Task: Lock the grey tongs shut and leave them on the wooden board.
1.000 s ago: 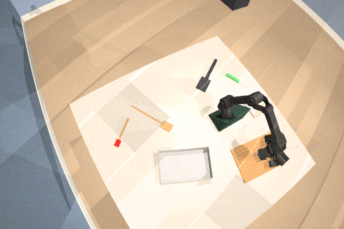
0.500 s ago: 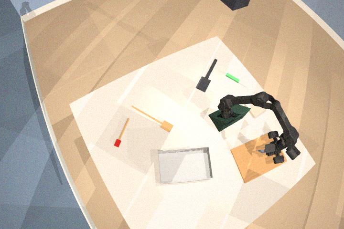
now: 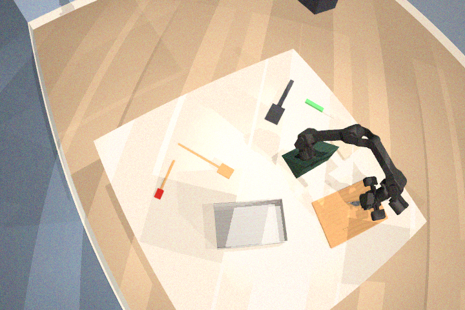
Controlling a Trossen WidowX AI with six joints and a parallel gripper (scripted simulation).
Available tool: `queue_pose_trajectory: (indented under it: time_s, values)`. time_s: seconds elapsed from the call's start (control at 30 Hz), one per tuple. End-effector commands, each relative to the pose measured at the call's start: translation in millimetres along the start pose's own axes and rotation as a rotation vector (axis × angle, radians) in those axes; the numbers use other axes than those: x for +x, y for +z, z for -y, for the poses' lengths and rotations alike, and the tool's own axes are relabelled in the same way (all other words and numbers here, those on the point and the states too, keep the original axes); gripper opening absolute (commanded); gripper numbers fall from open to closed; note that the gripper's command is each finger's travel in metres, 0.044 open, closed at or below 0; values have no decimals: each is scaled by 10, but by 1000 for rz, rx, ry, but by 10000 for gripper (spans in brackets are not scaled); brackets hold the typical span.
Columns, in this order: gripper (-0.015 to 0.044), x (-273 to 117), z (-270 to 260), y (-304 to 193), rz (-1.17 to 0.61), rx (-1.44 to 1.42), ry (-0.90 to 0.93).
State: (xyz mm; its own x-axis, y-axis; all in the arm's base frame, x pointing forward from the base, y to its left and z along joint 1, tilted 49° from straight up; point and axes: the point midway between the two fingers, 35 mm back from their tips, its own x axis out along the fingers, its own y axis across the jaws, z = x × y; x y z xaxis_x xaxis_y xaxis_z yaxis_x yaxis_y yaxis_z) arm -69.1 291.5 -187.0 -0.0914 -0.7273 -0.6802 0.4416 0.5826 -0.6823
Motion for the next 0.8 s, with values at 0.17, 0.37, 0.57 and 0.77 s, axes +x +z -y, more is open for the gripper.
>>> queue_pose_trajectory:
  time_s: [0.17,0.37,0.57,0.77]
  values:
    - [-150,126,-24,-16,3,2,7]
    - [-150,225,-33,-25,3,2,7]
    - [-150,324,-39,-32,2,1,6]
    - [-150,424,-42,-36,2,1,6]
